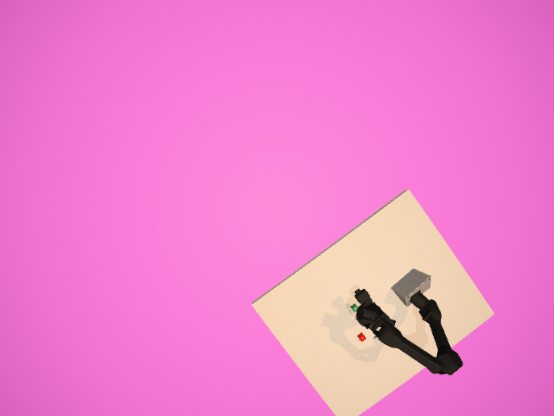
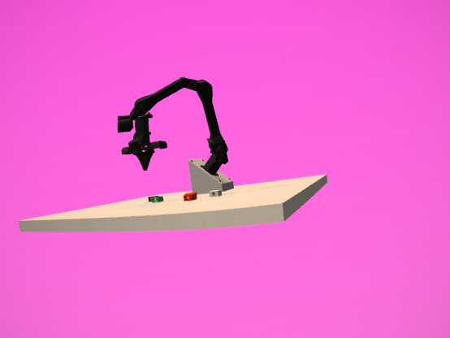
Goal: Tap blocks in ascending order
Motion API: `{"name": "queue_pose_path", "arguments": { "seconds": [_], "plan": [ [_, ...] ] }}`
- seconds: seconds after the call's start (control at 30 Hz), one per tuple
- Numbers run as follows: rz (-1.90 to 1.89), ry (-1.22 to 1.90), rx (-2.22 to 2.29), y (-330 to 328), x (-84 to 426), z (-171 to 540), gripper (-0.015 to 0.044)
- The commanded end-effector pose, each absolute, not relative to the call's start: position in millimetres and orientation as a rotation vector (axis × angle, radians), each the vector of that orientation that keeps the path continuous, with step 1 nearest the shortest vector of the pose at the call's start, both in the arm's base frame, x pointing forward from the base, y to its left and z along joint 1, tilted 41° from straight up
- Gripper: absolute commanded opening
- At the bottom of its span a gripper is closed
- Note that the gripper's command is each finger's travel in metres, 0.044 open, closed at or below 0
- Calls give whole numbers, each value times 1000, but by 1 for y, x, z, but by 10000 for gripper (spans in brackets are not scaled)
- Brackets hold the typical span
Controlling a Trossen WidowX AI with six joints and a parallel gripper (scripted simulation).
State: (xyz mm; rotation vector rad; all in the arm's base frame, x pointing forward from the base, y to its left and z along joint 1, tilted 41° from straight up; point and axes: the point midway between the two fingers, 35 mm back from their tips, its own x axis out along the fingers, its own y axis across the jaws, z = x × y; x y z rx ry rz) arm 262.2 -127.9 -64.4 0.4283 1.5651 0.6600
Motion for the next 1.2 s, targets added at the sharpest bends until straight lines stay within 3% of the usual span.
{"name": "queue_pose_path", "arguments": {
  "seconds": [0.0,0.17,0.43,0.67,0.87,1.17],
  "plan": [
    [677,1581,428,-131,260,-57,20],
    [671,1589,394,-107,284,-38,20],
    [663,1578,391,-11,344,34,20],
    [688,1574,437,62,357,89,20],
    [689,1574,438,65,358,88,20],
    [692,1573,440,116,347,29,20]
  ]
}}
